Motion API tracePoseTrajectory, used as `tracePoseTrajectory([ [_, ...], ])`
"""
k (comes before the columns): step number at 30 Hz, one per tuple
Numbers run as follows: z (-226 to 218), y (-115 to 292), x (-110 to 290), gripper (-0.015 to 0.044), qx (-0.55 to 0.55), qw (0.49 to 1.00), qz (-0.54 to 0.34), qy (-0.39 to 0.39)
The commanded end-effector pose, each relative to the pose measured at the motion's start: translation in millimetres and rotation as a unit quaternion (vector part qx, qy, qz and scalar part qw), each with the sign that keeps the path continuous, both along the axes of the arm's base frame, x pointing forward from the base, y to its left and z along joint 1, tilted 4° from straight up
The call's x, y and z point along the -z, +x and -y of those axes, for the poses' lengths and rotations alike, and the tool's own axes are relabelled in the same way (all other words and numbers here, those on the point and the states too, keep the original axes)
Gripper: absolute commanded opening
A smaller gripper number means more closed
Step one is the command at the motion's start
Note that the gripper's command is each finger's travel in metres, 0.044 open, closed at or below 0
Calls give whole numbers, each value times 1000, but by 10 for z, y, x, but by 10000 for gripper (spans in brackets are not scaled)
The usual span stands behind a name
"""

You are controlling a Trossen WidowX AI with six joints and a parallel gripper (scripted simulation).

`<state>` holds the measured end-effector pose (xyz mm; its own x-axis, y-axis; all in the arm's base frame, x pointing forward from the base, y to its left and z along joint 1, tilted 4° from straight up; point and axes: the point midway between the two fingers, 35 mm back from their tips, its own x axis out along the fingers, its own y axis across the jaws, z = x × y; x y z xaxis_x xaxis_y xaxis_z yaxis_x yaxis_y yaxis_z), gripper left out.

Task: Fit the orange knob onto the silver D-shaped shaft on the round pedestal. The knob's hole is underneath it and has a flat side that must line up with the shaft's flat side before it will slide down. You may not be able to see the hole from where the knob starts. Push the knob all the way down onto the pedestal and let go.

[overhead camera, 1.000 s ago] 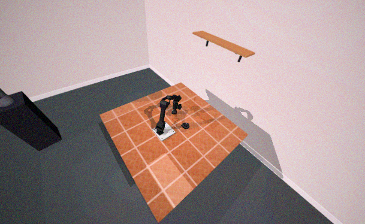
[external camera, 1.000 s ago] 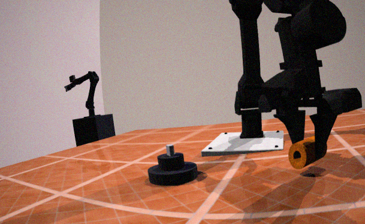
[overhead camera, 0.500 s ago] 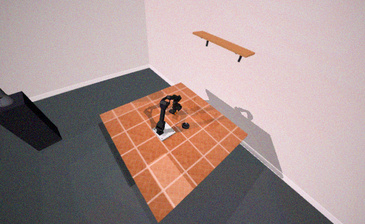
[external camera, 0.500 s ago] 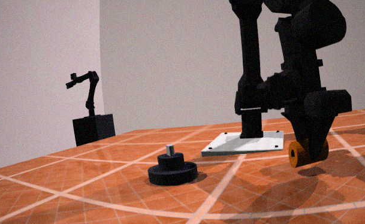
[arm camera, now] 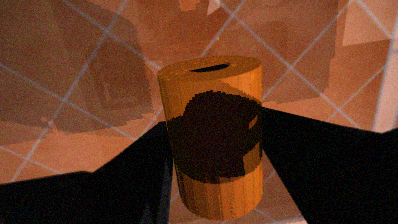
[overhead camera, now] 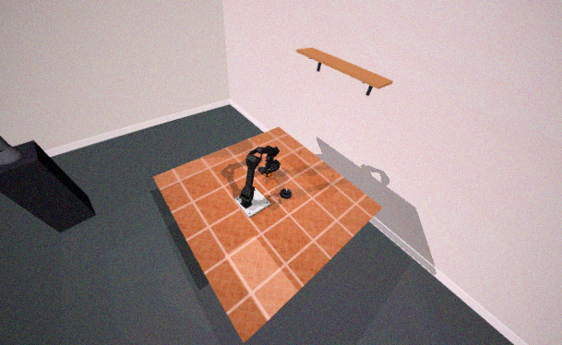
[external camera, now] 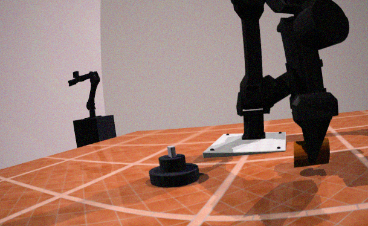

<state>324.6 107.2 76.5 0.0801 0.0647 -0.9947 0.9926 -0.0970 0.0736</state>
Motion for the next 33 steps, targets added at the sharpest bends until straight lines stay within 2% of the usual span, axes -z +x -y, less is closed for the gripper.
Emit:
tracePoseTrajectory([
  [1, 4, 0, -3, 179, 62, 998, -4, 4],
  [5, 4, 0, -3, 179, 117, 993, -7, 8],
  [19, -5, 11, 137, 179, 119, 993, -7, 8],
  [22, -5, 7, 114, 258, 117, 993, -8, 9],
  [33, -5, 7, 114, 260, 117, 993, -8, 9],
])
